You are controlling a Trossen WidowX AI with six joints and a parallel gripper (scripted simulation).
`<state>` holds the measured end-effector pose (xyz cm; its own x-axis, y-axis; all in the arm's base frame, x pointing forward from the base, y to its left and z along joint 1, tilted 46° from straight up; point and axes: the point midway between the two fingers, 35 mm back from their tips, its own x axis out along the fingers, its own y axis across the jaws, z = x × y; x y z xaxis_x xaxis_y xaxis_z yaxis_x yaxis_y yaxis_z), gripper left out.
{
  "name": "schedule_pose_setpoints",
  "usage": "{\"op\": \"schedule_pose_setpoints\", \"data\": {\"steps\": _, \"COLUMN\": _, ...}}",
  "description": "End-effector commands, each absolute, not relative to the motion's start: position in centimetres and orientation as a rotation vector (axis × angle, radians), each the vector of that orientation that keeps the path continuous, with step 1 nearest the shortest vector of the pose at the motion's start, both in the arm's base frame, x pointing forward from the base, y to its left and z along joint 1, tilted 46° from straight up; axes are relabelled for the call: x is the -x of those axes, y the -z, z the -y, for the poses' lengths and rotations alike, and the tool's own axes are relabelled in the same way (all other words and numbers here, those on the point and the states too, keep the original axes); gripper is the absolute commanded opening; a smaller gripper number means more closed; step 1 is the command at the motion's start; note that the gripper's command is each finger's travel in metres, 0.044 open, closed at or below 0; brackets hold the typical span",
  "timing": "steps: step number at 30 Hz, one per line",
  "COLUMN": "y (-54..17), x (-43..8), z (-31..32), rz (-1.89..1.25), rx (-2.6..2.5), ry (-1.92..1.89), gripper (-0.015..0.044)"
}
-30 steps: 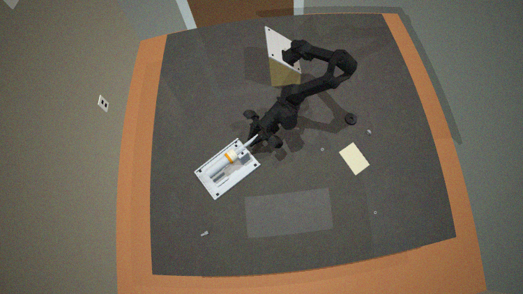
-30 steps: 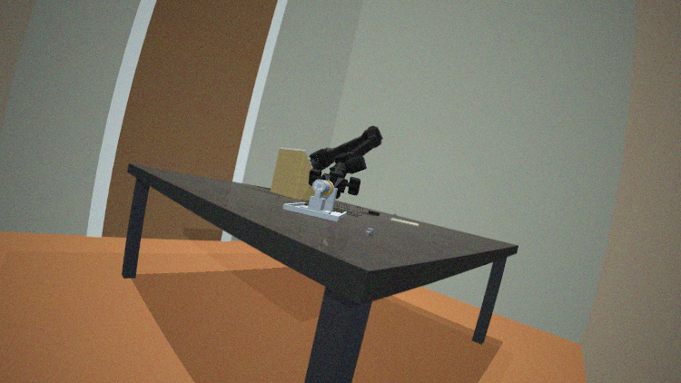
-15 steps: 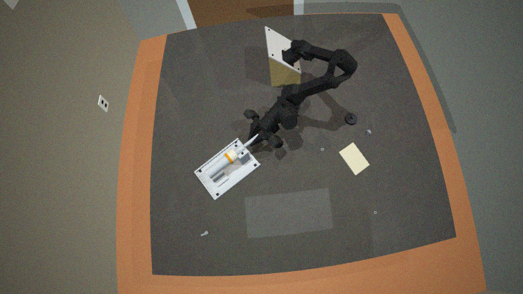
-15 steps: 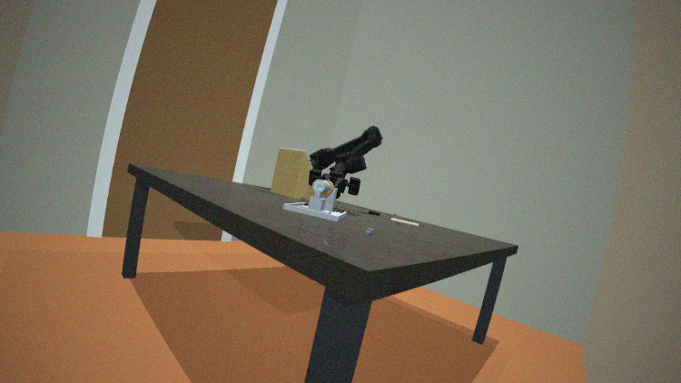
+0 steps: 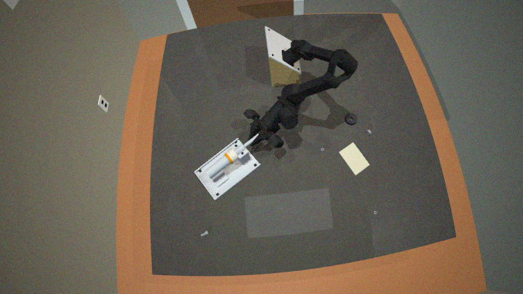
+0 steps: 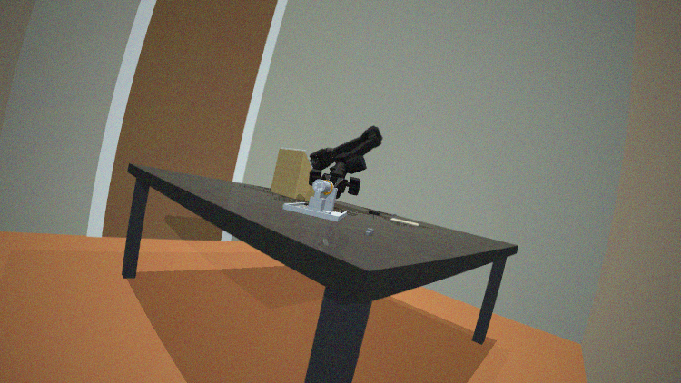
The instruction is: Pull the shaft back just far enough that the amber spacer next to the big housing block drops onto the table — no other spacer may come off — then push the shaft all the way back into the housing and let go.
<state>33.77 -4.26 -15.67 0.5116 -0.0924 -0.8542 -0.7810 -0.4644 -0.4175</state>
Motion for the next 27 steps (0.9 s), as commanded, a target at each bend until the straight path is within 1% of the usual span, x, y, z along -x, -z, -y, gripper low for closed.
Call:
{"op": "schedule_pose_setpoints", "data": {"steps": 1, "y": 15.60, "x": -33.69, "z": 4.21, "rz": -0.721, "rx": 1.883, "ry": -1.000, "gripper": 0.0000}}
{"op": "schedule_pose_setpoints", "data": {"steps": 27, "y": 15.46, "x": -33.53, "z": 4.08, "rz": -0.722, "rx": 1.883, "ry": -1.000, "gripper": 0.0000}}
